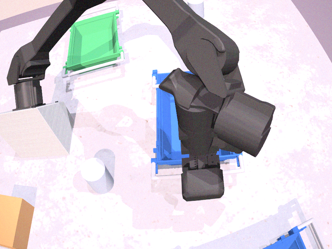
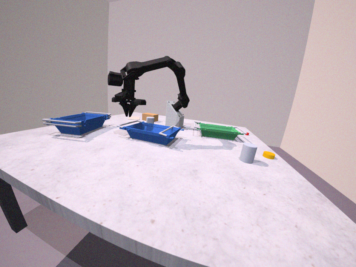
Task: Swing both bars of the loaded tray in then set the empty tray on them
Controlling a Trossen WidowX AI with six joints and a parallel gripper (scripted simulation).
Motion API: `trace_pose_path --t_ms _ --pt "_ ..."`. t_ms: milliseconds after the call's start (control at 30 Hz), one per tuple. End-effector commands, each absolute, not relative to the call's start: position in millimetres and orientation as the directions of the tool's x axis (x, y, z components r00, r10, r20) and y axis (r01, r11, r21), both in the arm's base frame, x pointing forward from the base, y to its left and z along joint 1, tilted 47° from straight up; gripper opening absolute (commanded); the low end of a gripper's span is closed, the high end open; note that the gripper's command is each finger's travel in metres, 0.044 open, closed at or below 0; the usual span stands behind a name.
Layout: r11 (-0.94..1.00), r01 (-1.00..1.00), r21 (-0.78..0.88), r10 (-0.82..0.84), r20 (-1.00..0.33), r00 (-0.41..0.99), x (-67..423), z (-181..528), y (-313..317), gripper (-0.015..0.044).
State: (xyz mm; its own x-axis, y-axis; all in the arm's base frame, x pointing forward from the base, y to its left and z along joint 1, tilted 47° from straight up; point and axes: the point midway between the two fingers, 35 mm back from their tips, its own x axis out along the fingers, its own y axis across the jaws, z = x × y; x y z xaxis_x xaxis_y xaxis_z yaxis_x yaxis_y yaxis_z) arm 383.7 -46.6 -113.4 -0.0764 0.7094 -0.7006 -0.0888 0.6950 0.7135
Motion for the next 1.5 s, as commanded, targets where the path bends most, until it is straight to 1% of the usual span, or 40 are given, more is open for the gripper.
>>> trace_pose_path --t_ms 0,233,433,867,1167,1367,1467 --pt "0.691 -0.085 0.718 0.712 -0.696 -0.089 380.7 -126.3 -33.5 0.0084" --pt "0.689 -0.085 0.719 0.714 -0.695 -0.089 376.4 -152.0 -6.1 0.0084" --pt "0.689 -0.085 0.72 0.714 -0.694 -0.089 375.8 -154.4 -3.5 0.0084" --pt "0.689 -0.085 0.72 0.714 -0.694 -0.089 376.5 -112.0 -8.4 0.0084" --pt "0.688 -0.084 0.72 0.715 -0.693 -0.09 374.1 -93.5 11.0 0.0084" --pt "0.687 -0.084 0.721 0.716 -0.692 -0.09 371.1 -90.8 35.3 0.0084" --pt "0.687 -0.084 0.722 0.716 -0.692 -0.09 370.9 -90.2 37.7 0.0084"
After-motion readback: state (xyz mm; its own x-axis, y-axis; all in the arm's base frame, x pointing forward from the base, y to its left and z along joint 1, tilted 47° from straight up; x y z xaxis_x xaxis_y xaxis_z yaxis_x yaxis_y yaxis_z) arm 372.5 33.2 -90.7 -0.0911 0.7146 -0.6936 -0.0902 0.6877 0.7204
